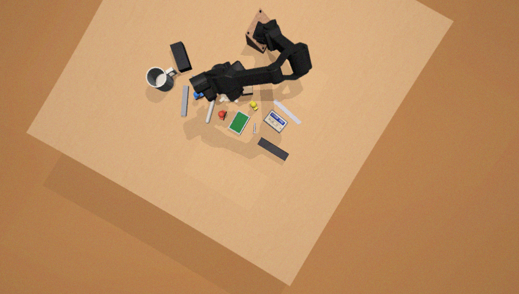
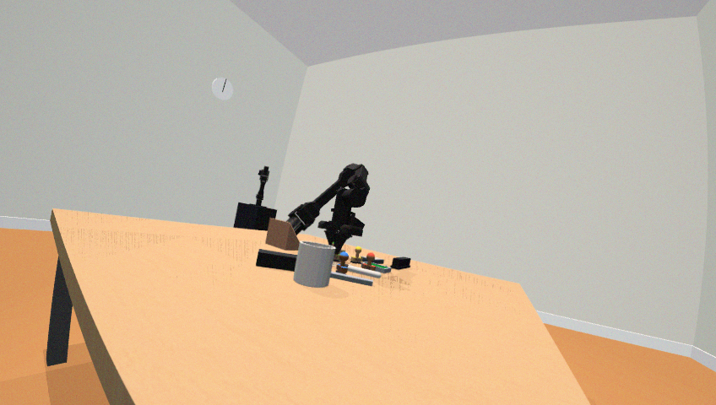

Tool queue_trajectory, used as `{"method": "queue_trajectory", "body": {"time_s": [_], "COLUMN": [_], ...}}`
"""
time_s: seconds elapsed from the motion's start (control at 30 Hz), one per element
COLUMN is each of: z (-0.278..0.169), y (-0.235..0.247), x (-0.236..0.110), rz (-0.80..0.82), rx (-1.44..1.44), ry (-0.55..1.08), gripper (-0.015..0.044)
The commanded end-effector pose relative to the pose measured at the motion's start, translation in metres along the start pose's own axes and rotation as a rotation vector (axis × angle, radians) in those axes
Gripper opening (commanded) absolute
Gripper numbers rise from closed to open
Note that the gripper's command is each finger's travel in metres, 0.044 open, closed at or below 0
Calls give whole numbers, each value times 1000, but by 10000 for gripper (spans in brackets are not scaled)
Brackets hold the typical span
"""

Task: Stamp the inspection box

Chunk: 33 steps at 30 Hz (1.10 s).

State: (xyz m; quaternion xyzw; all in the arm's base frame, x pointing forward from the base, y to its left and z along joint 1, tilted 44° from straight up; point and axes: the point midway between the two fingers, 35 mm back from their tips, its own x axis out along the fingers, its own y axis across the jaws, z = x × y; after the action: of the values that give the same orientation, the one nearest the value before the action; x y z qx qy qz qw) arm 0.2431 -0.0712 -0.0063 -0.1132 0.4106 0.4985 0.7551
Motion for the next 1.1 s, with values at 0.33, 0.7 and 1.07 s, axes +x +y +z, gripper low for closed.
{"method": "queue_trajectory", "body": {"time_s": [0.33, 0.7, 1.07], "z": [1, 1, 1], "y": [2, 2, 2], "x": [8, 10, 12], "rz": [3, 5, 5], "rx": [4, 4, 4], "ry": [-7, -7, -7], "gripper": [0, 0, 0]}}
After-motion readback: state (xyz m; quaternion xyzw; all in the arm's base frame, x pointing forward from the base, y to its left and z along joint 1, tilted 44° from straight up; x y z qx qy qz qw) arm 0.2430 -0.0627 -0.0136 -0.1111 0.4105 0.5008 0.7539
